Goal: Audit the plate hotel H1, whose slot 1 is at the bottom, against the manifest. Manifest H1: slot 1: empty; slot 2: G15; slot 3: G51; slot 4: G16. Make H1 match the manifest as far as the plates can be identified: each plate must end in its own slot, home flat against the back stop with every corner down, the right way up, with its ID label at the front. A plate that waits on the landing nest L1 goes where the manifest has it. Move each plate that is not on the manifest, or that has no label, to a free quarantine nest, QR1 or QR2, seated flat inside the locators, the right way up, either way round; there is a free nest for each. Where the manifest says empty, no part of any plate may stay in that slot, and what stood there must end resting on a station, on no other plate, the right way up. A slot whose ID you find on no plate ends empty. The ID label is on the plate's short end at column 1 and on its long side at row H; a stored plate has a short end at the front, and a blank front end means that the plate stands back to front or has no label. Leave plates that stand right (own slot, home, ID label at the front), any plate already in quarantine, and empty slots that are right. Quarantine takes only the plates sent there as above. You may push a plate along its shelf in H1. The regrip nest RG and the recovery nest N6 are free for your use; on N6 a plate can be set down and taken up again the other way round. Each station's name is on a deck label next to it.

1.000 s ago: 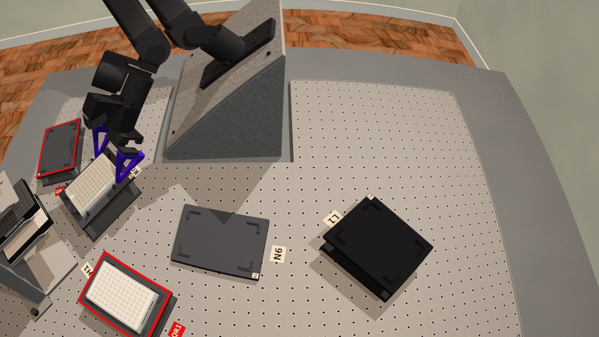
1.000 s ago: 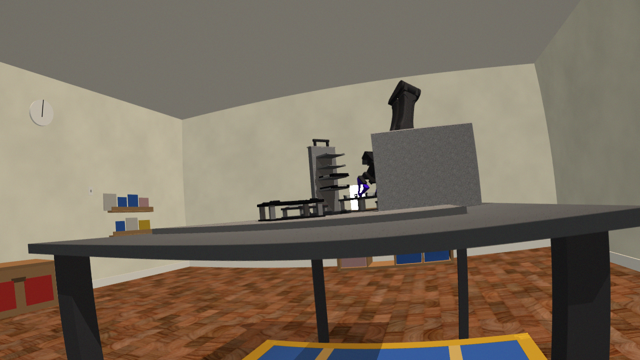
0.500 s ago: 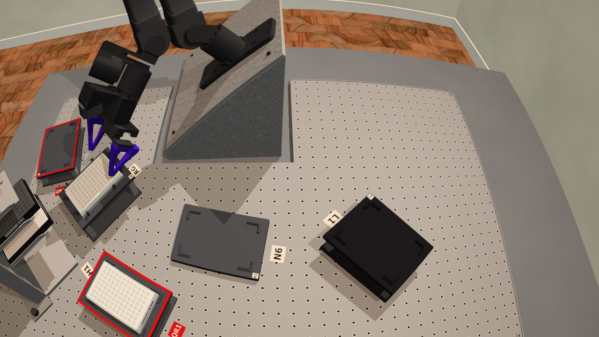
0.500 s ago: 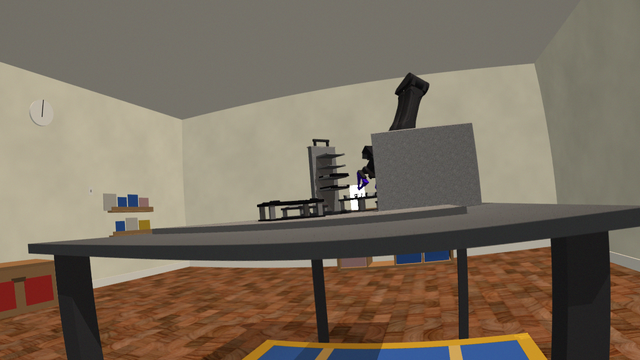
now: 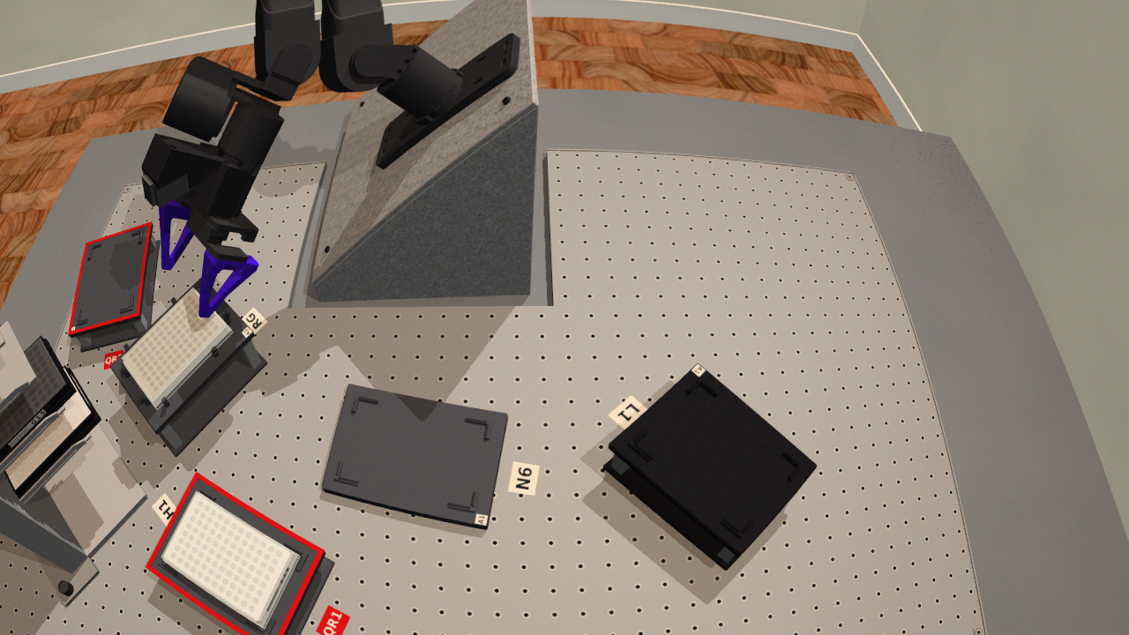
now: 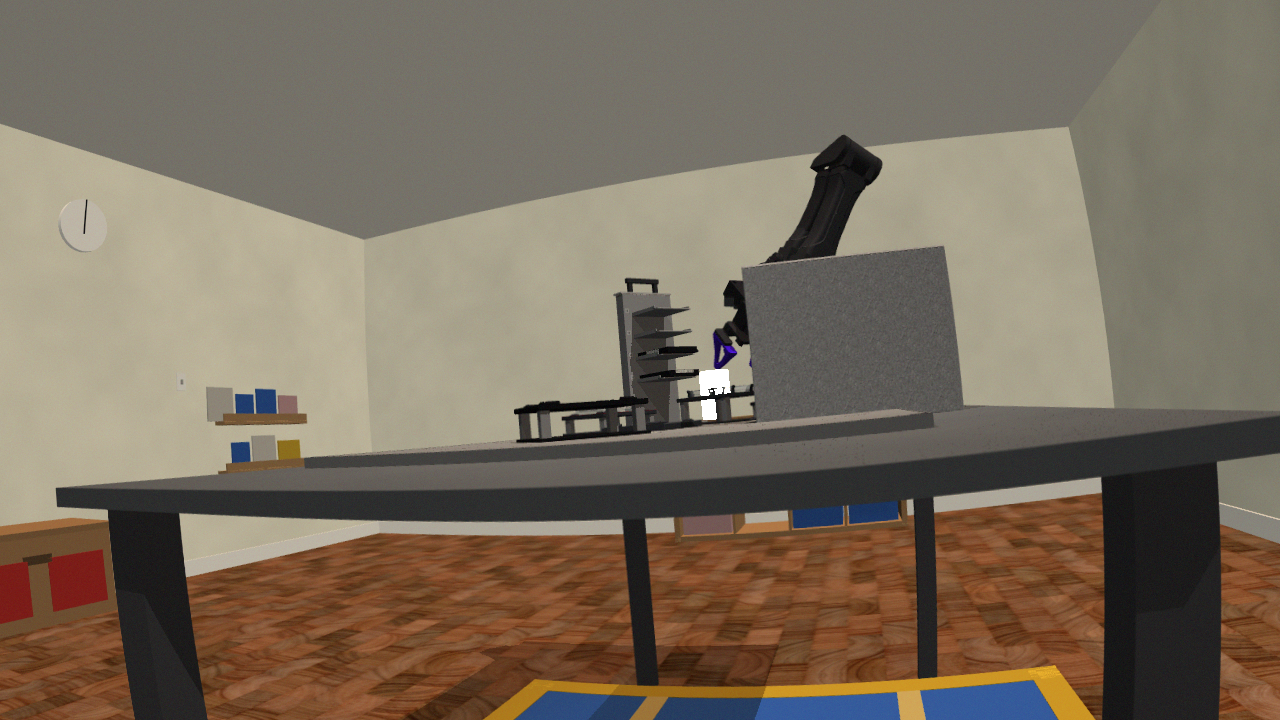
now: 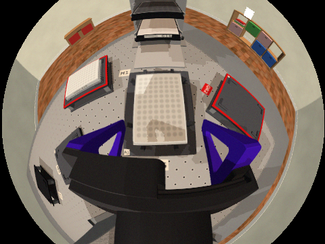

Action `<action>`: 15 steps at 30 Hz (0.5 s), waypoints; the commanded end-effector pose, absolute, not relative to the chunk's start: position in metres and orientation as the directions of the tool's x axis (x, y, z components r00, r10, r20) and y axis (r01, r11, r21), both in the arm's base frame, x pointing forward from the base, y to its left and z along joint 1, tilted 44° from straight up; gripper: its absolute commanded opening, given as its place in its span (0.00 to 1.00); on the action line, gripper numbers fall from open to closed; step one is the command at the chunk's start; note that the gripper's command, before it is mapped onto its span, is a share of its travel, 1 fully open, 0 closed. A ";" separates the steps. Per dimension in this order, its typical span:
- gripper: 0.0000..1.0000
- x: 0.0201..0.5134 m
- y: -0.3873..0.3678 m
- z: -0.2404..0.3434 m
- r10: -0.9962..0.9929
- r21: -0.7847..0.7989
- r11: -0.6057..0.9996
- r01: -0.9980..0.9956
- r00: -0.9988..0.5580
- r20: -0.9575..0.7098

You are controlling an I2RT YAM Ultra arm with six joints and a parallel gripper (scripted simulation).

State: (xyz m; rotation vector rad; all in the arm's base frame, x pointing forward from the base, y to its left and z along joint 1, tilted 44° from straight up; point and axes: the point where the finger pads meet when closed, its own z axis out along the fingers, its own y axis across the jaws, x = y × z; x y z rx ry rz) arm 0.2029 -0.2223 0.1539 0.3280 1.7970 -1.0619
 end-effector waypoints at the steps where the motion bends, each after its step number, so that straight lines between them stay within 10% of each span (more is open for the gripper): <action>1: 1.00 0.200 -0.220 0.144 -0.198 -0.517 0.595 0.616 -0.511 -0.837; 15: 1.00 0.198 -0.204 0.159 -0.198 -0.516 0.595 0.616 -0.510 -0.837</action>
